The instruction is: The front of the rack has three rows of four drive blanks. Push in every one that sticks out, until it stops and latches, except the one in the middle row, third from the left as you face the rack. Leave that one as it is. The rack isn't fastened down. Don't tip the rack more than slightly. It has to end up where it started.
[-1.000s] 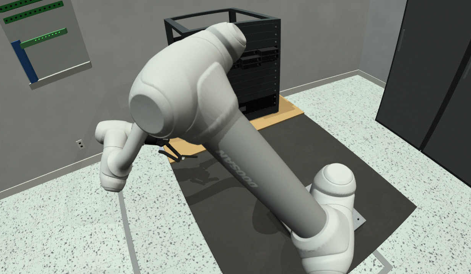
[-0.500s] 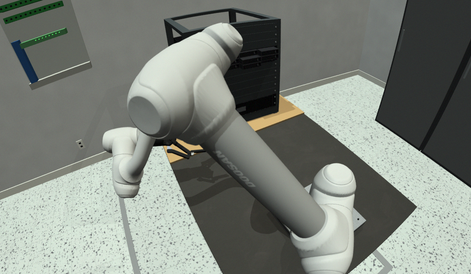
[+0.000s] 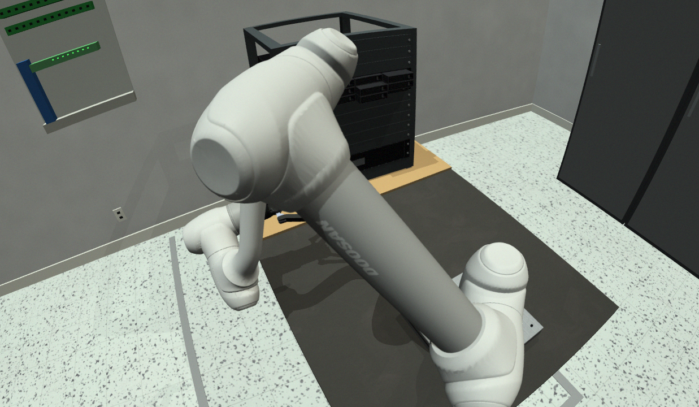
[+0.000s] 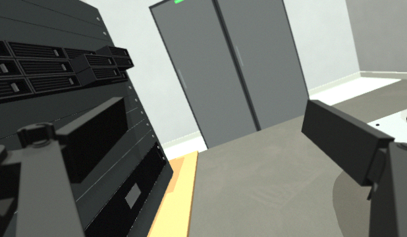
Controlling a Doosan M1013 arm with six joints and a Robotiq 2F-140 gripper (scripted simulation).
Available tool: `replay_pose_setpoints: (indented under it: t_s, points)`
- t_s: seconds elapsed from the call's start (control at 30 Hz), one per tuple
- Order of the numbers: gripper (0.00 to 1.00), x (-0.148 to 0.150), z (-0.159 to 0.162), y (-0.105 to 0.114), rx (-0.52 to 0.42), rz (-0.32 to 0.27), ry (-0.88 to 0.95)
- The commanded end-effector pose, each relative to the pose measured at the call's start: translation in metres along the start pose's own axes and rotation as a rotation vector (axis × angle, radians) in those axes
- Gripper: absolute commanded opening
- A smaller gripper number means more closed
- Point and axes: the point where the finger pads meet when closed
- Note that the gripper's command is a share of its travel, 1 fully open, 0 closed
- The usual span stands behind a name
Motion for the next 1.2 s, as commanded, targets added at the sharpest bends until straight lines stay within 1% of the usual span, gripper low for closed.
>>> replay_pose_setpoints:
  t_s: [0.0,0.27,0.33,0.43,0.83,0.9,1.03,1.17]
  points:
    - [1.0,-0.006,-0.006,-0.028,0.062,-0.113,0.105]
    - [1.0,-0.019,-0.016,-0.079,0.191,-0.323,0.306]
    - [1.0,-0.019,-0.016,-0.079,0.191,-0.323,0.306]
    - [1.0,-0.024,-0.021,-0.104,0.253,-0.424,0.403]
    - [1.0,-0.043,-0.035,-0.179,0.434,-0.721,0.685]
    - [1.0,-0.043,-0.035,-0.179,0.434,-0.721,0.685]
    - [1.0,-0.05,-0.04,-0.206,0.498,-0.826,0.786]
    - [1.0,-0.055,-0.044,-0.228,0.554,-0.917,0.873]
Point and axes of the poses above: the point where the finger pads meet when closed, its own y axis back along the fingers, its own x axis across the jaws, z = x × y, and after that the axes turned 1 degree about y, right-handed
